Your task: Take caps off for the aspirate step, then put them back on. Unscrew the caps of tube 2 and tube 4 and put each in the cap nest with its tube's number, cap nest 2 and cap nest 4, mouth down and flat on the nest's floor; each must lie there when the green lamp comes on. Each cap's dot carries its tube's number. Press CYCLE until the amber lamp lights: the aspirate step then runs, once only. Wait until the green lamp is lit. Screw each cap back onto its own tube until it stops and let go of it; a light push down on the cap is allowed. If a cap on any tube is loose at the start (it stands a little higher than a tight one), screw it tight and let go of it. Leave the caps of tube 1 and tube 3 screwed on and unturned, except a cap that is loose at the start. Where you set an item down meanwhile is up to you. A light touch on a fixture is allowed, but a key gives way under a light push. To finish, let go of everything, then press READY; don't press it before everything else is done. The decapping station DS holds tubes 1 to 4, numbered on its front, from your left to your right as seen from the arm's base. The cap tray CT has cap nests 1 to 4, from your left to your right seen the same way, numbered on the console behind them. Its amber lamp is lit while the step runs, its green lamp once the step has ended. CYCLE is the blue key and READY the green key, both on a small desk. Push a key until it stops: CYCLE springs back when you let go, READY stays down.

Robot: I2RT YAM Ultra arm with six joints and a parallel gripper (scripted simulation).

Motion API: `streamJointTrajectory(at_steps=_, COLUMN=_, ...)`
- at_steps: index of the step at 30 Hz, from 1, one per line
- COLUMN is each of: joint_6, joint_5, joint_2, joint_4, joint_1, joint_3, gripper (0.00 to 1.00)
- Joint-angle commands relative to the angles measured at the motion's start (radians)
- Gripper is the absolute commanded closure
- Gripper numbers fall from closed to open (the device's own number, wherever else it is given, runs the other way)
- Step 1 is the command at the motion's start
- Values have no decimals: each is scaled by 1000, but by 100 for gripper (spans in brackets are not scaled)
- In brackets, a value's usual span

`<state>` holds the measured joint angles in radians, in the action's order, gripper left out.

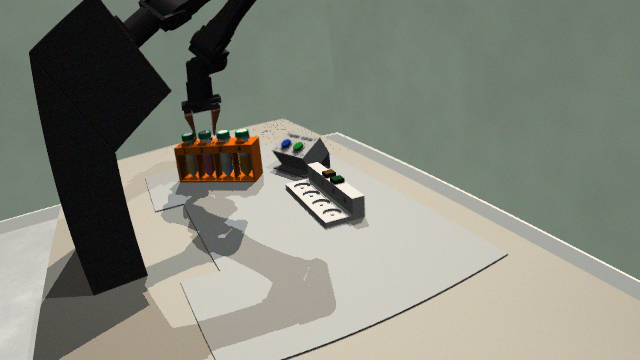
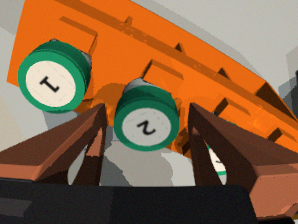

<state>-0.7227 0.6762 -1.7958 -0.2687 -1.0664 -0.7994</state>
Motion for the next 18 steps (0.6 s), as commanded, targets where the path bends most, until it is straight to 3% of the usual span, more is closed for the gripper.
streamJointTrajectory(at_steps=1, joint_6=242, joint_5=-1, joint_2=5, joint_4=-1, joint_1=-4, joint_3=1, gripper=51)
streamJointTrajectory(at_steps=7, joint_6=575, joint_5=-1, joint_2=5, joint_4=-1, joint_1=-4, joint_3=1, gripper=51)
streamJointTrajectory(at_steps=9, joint_6=575, joint_5=-1, joint_2=5, joint_4=-1, joint_1=-4, joint_3=1, gripper=51)
streamJointTrajectory(at_steps=12, joint_6=806, joint_5=-1, joint_2=5, joint_4=-1, joint_1=-4, joint_3=1, gripper=51)
streamJointTrajectory(at_steps=18, joint_6=1075, joint_5=-1, joint_2=5, joint_4=-1, joint_1=-4, joint_3=1, gripper=51)
